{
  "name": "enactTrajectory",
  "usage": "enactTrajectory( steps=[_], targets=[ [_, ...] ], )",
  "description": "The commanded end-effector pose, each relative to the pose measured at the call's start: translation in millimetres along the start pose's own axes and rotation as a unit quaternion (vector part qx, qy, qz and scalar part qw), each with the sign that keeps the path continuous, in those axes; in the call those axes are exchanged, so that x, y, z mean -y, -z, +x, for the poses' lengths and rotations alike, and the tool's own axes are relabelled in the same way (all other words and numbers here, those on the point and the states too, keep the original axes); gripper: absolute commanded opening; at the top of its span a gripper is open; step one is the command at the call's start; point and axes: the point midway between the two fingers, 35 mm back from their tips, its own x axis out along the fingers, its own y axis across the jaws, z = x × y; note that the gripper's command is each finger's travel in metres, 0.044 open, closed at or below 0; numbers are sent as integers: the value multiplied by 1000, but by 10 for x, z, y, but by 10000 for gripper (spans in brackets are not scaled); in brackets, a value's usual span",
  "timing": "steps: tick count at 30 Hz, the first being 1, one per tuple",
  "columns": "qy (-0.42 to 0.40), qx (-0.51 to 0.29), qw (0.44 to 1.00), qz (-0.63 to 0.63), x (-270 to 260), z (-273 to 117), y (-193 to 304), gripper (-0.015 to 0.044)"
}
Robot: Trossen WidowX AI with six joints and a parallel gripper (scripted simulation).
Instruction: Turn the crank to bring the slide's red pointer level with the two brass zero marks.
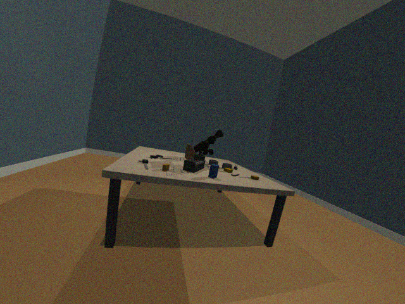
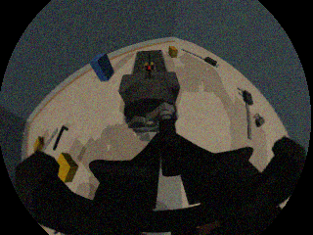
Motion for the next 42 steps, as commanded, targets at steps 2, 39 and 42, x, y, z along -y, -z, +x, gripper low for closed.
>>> enactTrajectory(
  steps=[2, 39, 42],
  targets=[
    [-9, 6, 1000, -2, -76, -44, -38, 0],
    [-9, 6, 1000, -2, -121, -53, -46, 0],
    [-9, 6, 1000, -2, -125, -53, -46, 0]
  ],
)
